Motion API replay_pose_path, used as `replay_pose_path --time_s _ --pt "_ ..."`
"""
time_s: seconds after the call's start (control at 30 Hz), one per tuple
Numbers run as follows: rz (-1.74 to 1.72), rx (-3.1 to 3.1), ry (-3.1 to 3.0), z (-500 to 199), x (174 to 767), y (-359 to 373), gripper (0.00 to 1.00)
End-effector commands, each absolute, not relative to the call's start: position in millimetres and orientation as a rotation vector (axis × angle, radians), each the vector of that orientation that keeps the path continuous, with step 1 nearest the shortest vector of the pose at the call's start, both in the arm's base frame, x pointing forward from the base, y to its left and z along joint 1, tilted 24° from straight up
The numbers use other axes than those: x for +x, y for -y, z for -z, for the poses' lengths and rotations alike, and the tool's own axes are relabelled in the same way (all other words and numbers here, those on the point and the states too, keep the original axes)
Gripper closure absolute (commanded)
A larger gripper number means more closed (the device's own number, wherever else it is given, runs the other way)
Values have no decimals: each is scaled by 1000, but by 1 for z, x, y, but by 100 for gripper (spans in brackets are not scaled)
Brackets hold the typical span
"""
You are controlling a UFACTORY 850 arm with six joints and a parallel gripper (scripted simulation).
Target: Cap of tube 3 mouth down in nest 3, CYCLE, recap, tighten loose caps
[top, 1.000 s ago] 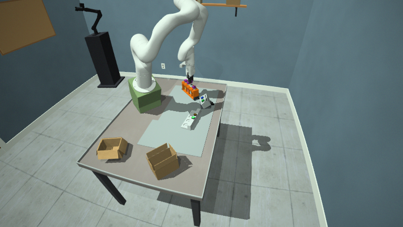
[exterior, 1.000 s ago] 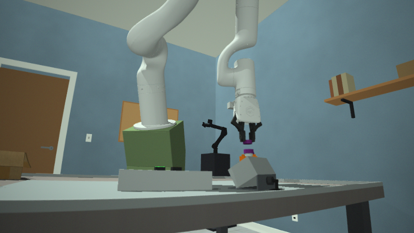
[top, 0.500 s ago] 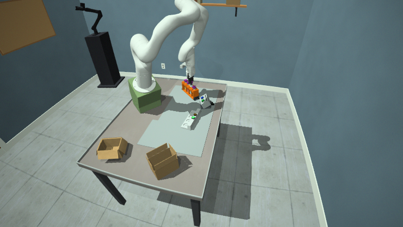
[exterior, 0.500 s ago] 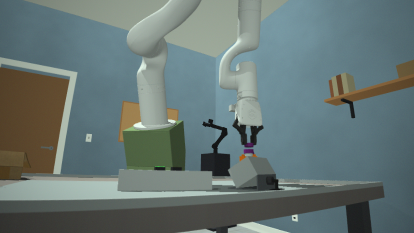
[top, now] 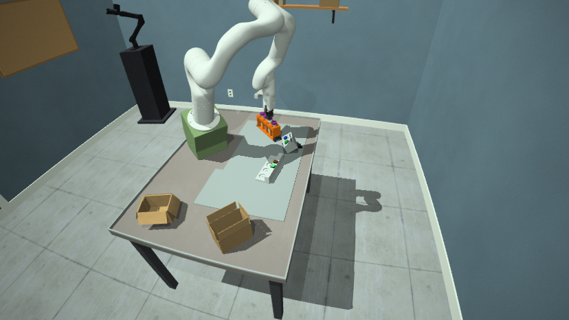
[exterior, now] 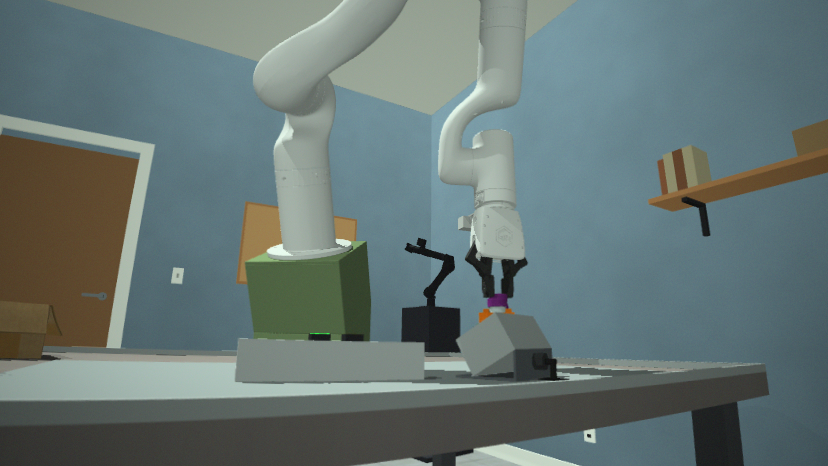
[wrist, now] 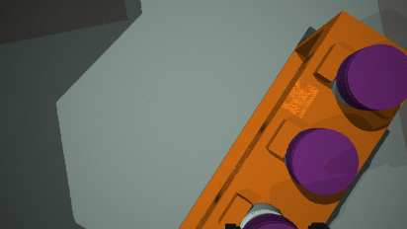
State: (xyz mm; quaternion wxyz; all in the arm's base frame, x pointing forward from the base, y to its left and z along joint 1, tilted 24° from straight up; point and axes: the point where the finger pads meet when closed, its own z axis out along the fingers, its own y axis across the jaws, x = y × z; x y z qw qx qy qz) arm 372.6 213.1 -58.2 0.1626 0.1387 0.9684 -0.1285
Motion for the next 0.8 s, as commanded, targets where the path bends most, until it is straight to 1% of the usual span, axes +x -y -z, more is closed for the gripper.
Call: replay_pose_path --time_s 0.0,0.77 --pt "365 396 -2762 58 373 -214 100" --pt "365 396 -2762 65 375 -211 100"
